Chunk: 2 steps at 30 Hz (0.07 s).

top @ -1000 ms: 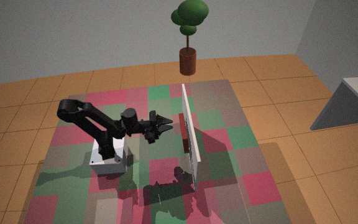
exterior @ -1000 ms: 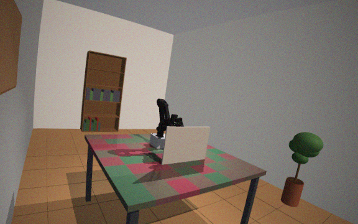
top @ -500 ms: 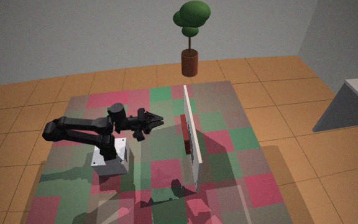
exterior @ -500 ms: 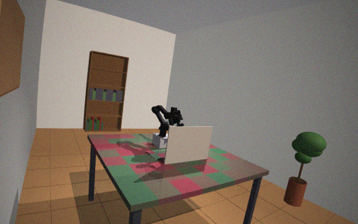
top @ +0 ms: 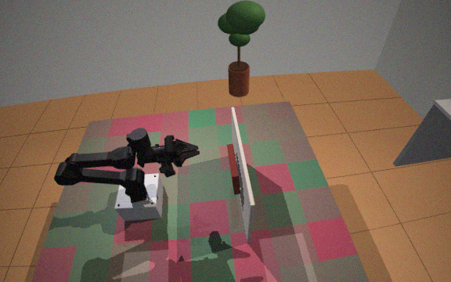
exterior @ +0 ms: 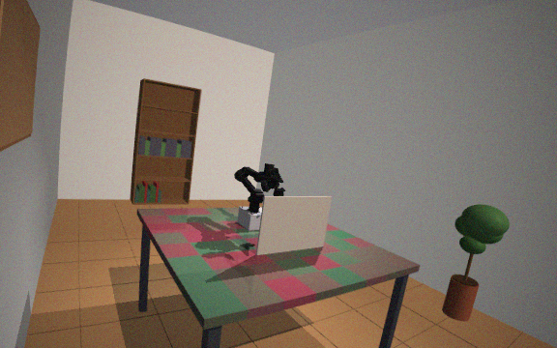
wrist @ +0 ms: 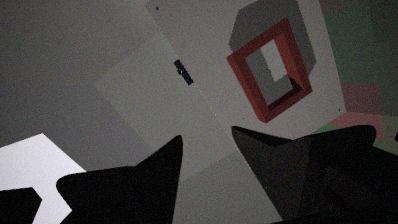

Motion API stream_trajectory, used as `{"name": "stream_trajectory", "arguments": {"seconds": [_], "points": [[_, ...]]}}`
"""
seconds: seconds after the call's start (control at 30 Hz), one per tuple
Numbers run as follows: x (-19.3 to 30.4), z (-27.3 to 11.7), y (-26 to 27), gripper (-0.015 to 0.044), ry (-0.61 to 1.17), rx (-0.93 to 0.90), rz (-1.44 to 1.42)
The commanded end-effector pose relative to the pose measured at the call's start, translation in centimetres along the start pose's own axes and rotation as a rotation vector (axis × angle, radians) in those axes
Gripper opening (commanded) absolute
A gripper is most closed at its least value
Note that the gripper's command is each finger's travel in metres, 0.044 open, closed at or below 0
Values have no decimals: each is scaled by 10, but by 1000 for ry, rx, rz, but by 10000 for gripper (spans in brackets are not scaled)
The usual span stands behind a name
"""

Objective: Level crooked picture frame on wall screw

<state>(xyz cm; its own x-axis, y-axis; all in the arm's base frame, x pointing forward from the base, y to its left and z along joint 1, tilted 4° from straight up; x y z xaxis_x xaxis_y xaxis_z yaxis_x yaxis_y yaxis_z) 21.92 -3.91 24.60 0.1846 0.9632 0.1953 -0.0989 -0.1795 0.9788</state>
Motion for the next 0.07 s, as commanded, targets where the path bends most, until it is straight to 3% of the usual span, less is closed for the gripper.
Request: {"name": "stream_trajectory", "arguments": {"seconds": [0.0, 0.03], "points": [[1, -1, 4, 260, 7, -10, 7], [1, -1, 4, 260, 7, -10, 7]]}}
Point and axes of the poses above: the point midway between the two fingers, 35 mm back from their tips, its own z axis out along the fingers, its own y axis across the jaws, x = y × z, the point moved 1 cm from there along -z, back along the fingers, and after that the axes turned 15 degrees about -z, right-handed, at the moved point
